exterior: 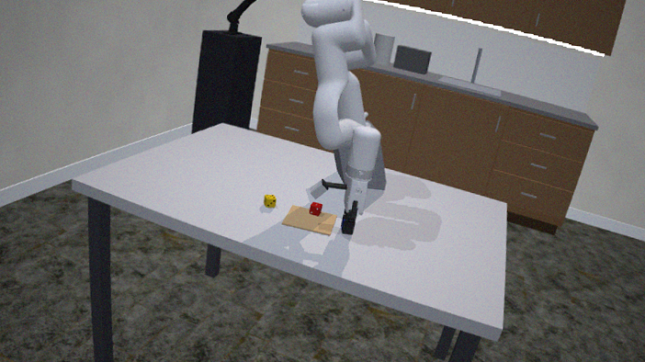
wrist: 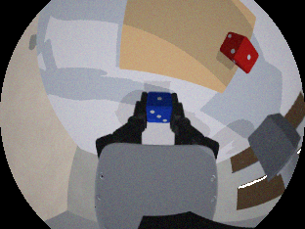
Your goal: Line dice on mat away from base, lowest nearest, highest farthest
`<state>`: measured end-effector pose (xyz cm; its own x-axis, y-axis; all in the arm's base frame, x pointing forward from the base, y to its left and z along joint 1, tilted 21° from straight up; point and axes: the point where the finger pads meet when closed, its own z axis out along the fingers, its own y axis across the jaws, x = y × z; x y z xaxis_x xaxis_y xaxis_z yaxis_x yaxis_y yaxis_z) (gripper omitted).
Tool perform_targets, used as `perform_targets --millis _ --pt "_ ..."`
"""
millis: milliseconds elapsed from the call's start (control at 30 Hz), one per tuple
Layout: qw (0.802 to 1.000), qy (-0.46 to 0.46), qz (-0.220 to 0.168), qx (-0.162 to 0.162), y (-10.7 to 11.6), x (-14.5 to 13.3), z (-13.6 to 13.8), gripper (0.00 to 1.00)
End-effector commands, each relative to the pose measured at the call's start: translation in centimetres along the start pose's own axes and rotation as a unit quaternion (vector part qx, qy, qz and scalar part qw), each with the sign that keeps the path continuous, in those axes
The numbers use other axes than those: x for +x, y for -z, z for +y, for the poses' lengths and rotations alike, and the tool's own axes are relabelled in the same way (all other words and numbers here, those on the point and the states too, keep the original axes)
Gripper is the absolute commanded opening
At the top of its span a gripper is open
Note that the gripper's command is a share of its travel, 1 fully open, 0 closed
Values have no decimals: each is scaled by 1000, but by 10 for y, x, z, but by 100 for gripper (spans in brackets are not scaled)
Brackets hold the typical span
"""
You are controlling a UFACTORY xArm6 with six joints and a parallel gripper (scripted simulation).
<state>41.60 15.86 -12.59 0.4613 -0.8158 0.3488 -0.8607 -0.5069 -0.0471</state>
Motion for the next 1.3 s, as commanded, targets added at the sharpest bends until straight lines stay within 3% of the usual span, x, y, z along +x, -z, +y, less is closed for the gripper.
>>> perform_targets --millis 0,900,1033,1200,1267 --pt "1000 0 0 2 1 0 -1 27" --pt "1000 0 0 2 2 0 -1 27" --pt "1000 0 0 2 12 0 -1 27" --pt "1000 0 0 2 44 0 -1 27" --pt "1000 0 0 2 44 0 -1 27"
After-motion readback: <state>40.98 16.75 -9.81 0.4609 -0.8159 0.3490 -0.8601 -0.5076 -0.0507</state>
